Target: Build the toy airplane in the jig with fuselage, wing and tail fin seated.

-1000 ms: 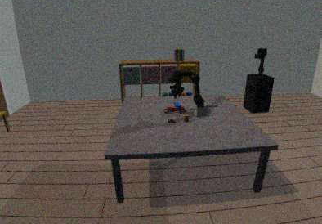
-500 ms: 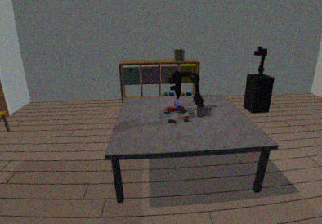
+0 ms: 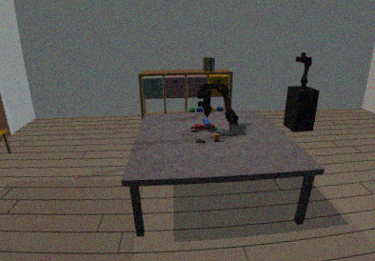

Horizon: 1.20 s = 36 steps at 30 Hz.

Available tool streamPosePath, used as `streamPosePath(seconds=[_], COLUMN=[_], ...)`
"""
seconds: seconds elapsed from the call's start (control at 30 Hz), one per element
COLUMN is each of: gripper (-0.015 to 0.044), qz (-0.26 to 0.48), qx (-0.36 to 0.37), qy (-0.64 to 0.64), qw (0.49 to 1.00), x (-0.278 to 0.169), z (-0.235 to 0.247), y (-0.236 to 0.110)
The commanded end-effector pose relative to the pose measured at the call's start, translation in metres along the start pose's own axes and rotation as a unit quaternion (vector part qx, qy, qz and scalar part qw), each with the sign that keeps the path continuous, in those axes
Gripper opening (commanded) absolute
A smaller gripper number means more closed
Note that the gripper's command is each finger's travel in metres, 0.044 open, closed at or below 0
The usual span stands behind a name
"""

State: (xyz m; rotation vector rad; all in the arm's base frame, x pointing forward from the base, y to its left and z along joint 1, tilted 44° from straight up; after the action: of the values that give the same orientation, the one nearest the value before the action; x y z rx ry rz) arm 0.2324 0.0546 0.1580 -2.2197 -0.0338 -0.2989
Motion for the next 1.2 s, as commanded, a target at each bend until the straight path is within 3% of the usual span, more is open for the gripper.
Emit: streamPosePath(seconds=[0.0,0.23,0.37,0.57,0.73,1.17], gripper=[0.0440,0.0440,0.0440,0.0440,0.0440,0.0440], qz=[0.008,0.025,0.026,0.026,0.025,0.025], qx=[0.006,-0.022,-0.040,-0.041,-0.042,-0.042], qy=[-0.004,-0.003,0.001,0.001,0.001,0.002], qw=[1.000,0.999,0.999,0.999,0.999,0.999], x=[-0.010,-0.061,-0.089,-0.091,-0.093,-0.094], z=[0.051,0.149,0.180,0.181,0.176,0.175], y=[0.000,0.011,0.019,0.022,0.074,0.091])
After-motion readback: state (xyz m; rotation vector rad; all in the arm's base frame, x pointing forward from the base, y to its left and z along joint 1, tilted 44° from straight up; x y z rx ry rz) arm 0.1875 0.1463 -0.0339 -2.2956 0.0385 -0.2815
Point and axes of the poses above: the point midway between the two fingers, 35 mm back from their tips, its own y axis out along the fingers, its own z axis across the jaws, x = y × z, the point moved 1 cm from there along -y, back along the fingers, and after that the axes turned 10 degrees about y, right-handed, at the moved point
